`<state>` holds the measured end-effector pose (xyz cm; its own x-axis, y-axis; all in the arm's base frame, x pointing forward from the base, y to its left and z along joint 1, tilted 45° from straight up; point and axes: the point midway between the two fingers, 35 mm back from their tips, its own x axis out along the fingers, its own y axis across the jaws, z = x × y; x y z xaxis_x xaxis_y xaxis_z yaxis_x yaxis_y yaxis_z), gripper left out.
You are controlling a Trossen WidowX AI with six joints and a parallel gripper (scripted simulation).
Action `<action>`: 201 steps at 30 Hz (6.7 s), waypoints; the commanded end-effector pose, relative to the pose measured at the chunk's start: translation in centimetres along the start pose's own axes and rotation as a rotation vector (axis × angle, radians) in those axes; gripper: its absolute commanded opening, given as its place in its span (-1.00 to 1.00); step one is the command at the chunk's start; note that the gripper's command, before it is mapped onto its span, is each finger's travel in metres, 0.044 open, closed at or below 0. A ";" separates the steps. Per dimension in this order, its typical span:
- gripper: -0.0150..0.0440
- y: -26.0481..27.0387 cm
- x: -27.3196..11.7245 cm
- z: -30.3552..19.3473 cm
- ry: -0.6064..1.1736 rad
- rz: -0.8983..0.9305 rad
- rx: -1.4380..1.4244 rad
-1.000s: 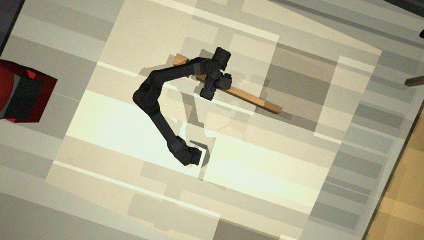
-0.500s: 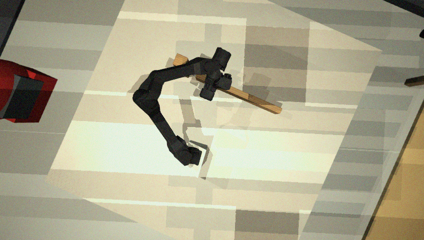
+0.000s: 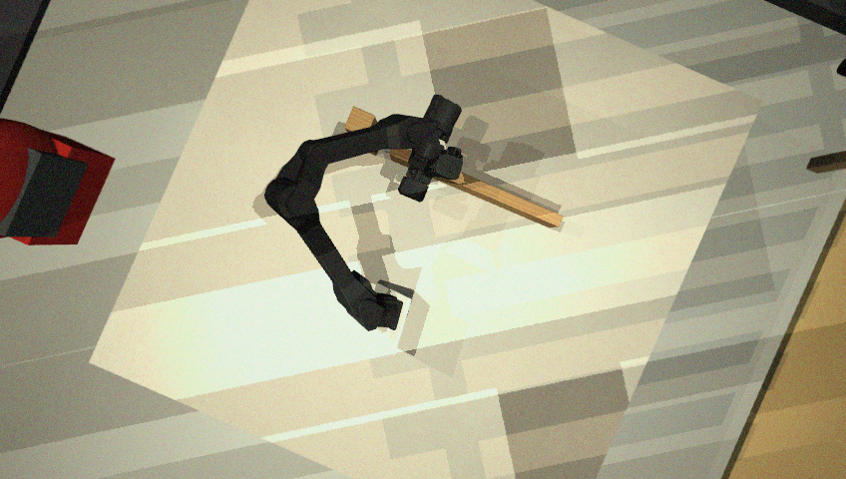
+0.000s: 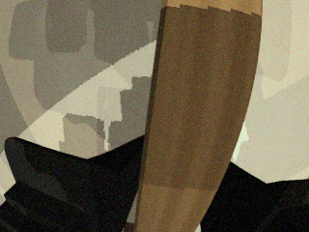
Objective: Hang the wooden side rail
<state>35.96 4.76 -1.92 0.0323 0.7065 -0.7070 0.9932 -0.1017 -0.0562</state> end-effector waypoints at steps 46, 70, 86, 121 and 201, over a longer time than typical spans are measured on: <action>-0.49 0.3 -1.3 0.0 -0.001 0.014 -0.011; -0.49 0.3 -1.7 0.0 -0.001 0.014 -0.011; -0.49 0.3 -1.9 0.0 -0.001 0.014 -0.011; -0.49 0.3 -2.5 0.0 -0.001 0.014 -0.011; -0.49 0.8 -2.9 -0.4 -0.001 0.015 -0.011</action>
<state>36.29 3.33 0.22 0.0322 0.7084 -0.7051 0.9944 -0.0936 -0.0486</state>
